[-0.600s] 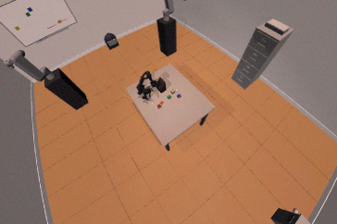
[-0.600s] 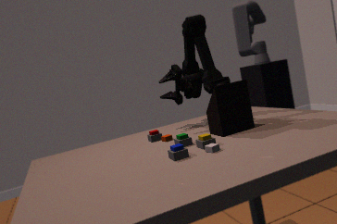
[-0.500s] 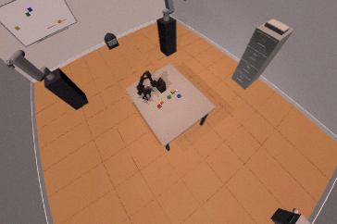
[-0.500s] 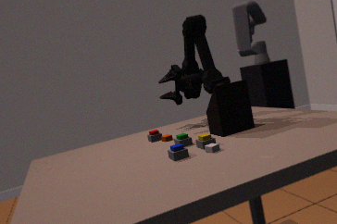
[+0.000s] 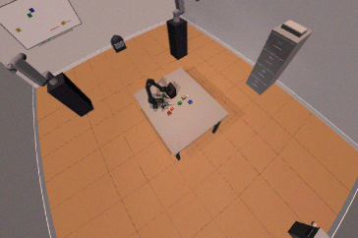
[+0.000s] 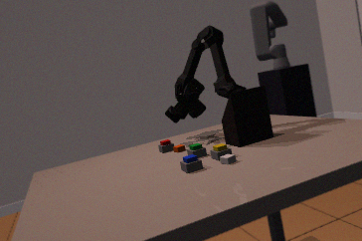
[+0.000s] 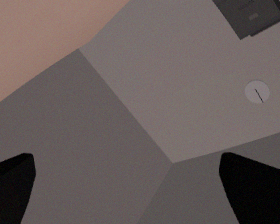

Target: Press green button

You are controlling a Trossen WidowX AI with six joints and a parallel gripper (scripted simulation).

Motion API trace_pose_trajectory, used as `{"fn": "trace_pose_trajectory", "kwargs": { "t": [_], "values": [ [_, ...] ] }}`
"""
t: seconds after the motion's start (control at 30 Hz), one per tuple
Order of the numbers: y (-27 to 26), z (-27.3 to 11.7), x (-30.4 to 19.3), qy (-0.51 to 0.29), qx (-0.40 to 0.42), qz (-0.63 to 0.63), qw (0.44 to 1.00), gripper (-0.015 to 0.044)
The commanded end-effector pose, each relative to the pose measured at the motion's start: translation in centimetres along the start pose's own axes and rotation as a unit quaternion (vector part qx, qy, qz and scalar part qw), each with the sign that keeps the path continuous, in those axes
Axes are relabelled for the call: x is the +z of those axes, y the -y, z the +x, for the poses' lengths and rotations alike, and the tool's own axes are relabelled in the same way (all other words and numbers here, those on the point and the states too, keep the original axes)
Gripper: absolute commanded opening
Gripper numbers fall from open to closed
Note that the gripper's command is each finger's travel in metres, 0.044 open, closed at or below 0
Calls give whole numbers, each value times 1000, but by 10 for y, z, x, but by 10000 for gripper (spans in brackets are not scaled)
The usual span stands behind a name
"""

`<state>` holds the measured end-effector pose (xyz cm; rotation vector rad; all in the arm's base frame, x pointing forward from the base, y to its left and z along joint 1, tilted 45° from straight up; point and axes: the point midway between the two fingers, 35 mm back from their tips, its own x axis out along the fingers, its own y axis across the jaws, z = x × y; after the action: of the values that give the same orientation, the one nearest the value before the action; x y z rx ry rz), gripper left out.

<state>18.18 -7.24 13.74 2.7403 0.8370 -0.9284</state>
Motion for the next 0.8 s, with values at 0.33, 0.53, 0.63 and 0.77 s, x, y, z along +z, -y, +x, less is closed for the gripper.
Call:
{"fn": "trace_pose_trajectory", "kwargs": {
  "t": [0.33,0.53,0.63,0.77],
  "values": [
    [38,69,56,307,-332,-371,811,400],
    [42,89,68,393,-430,-528,618,400],
    [43,100,68,424,-463,-596,501,400],
    [46,119,62,454,-487,-670,329,400]
  ]
}}
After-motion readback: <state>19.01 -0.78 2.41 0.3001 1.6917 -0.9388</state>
